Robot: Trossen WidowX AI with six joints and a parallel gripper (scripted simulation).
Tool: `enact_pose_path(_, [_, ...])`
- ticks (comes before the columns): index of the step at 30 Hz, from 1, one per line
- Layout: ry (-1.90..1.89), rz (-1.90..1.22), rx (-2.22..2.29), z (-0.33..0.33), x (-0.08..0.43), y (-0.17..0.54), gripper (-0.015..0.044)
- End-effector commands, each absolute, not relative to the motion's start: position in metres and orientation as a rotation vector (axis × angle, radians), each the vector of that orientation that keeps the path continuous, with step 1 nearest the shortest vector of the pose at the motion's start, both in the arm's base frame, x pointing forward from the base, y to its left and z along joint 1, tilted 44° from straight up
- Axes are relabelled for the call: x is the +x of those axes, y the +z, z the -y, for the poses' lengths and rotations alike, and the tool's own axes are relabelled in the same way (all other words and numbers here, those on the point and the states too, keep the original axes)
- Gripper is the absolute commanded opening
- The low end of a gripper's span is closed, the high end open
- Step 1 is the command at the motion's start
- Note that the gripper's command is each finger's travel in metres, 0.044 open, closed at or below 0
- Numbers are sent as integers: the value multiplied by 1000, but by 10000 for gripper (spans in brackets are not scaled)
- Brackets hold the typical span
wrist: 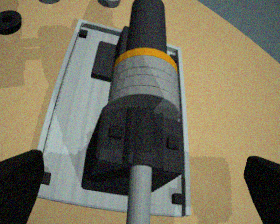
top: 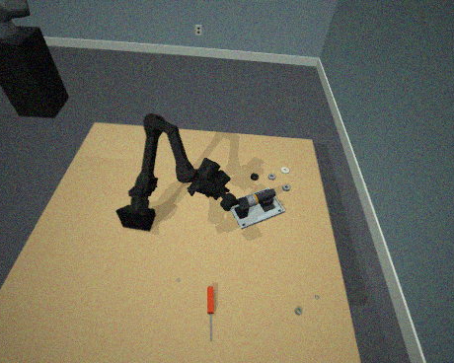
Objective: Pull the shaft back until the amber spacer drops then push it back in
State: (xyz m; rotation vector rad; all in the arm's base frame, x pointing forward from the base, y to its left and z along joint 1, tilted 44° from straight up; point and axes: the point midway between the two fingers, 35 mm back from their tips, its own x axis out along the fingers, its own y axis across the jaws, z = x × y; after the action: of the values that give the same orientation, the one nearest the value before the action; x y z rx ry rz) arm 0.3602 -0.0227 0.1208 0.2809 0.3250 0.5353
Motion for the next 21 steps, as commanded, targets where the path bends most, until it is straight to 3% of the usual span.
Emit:
enact_pose_path(1, [643, -434, 475, 20, 347, 82, 440])
enact_pose_path(21, [658, -447, 503, 22, 347, 76, 440])
